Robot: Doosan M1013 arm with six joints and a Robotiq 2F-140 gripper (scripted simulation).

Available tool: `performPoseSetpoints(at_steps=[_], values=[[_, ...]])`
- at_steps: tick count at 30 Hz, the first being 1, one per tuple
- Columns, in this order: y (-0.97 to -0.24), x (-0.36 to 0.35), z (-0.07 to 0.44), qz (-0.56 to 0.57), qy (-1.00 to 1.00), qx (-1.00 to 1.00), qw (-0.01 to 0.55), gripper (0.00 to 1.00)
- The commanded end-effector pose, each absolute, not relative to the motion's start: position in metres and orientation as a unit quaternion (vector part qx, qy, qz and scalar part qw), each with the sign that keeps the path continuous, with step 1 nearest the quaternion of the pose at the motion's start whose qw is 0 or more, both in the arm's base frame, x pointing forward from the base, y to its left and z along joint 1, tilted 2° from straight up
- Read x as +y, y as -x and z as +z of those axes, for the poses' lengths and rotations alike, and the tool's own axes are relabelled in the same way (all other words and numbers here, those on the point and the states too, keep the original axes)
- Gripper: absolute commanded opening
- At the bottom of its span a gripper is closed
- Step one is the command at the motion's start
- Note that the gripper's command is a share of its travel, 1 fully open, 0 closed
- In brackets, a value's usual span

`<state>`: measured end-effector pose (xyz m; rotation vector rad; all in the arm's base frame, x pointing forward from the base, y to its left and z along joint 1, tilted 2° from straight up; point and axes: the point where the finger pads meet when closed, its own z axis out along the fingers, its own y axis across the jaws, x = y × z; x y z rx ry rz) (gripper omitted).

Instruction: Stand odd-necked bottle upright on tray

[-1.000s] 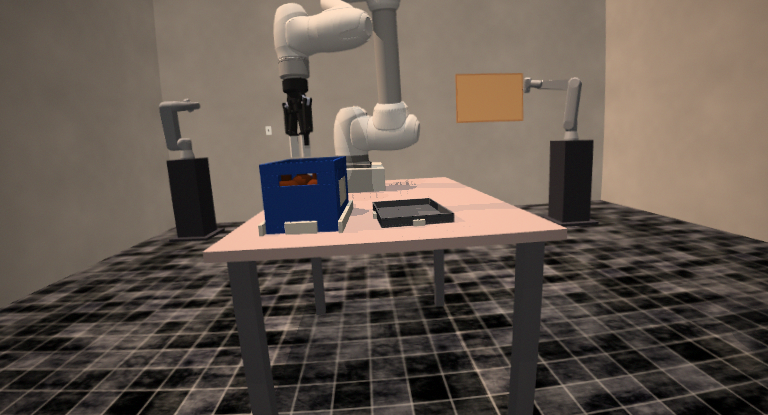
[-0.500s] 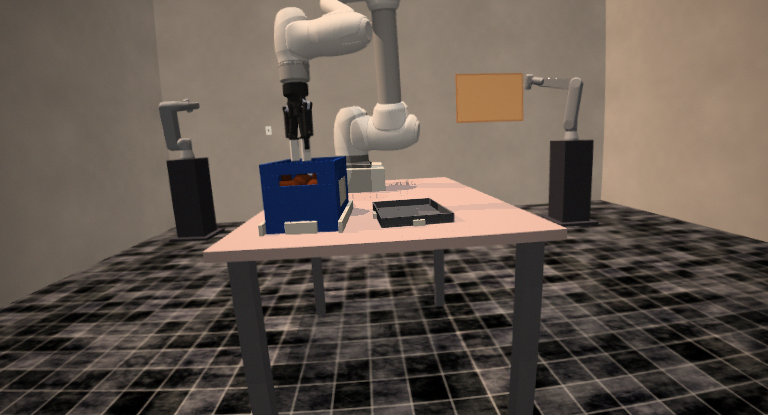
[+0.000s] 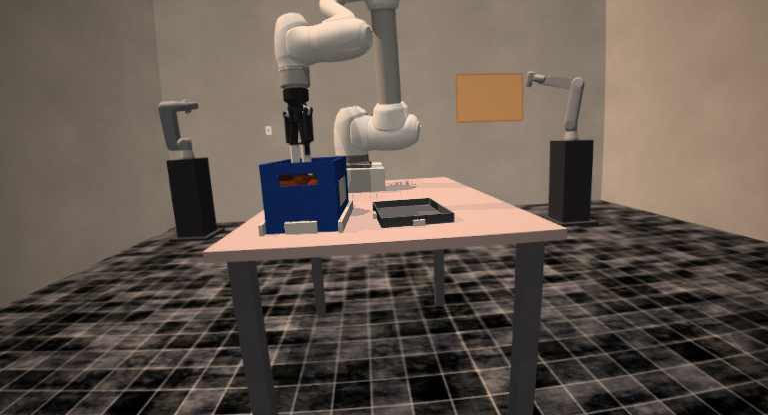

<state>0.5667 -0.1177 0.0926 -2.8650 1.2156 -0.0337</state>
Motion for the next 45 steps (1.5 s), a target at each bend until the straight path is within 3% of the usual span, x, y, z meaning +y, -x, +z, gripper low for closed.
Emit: performPoseSetpoints(at_steps=[1, 45], values=[[-0.5668, -0.1176, 0.0895, -0.011, 0.920, 0.391, 0.015, 0.38], [-0.5671, -0.1174, 0.0812, -0.011, 0.920, 0.391, 0.015, 0.38]])
